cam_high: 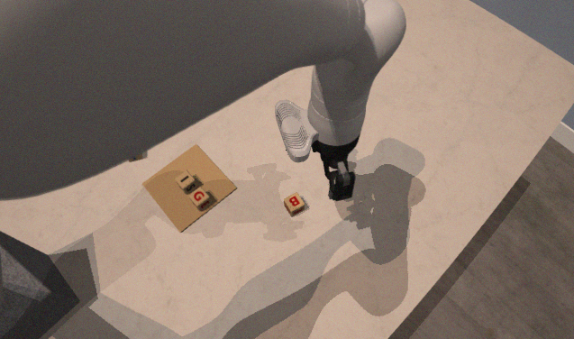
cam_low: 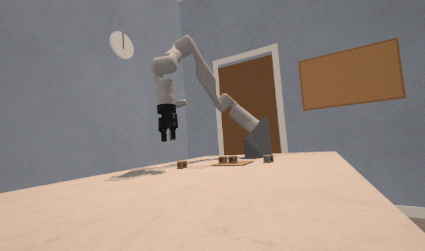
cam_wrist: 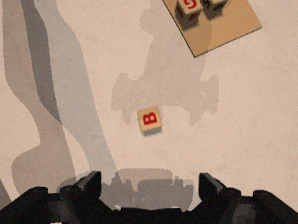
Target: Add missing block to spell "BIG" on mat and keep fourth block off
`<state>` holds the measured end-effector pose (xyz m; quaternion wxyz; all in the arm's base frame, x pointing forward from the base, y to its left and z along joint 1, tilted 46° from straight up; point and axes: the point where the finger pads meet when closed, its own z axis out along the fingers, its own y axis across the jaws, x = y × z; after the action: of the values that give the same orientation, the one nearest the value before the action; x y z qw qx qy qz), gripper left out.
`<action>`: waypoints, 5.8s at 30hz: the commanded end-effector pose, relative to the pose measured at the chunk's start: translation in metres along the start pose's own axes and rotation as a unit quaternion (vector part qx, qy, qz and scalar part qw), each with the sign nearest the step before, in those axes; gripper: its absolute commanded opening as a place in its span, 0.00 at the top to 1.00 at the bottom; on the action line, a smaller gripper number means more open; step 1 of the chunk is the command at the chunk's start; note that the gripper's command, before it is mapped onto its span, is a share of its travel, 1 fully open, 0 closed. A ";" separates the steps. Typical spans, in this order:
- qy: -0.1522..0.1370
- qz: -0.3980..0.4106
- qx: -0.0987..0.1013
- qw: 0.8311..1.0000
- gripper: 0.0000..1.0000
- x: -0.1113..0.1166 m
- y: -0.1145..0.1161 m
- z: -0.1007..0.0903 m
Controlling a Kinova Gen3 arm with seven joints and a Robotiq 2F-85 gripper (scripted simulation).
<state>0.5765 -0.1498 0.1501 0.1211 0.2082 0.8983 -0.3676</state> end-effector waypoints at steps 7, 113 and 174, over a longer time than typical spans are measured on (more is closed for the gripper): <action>-0.001 0.000 -0.001 1.000 0.00 0.000 0.001 -0.001; 0.022 -0.621 -0.002 0.783 0.00 0.069 -0.003 -0.006; 0.003 -0.999 -0.004 -0.050 0.00 0.060 -0.001 0.014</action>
<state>0.5232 -0.1419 0.1182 0.3748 0.9055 -0.1716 0.1010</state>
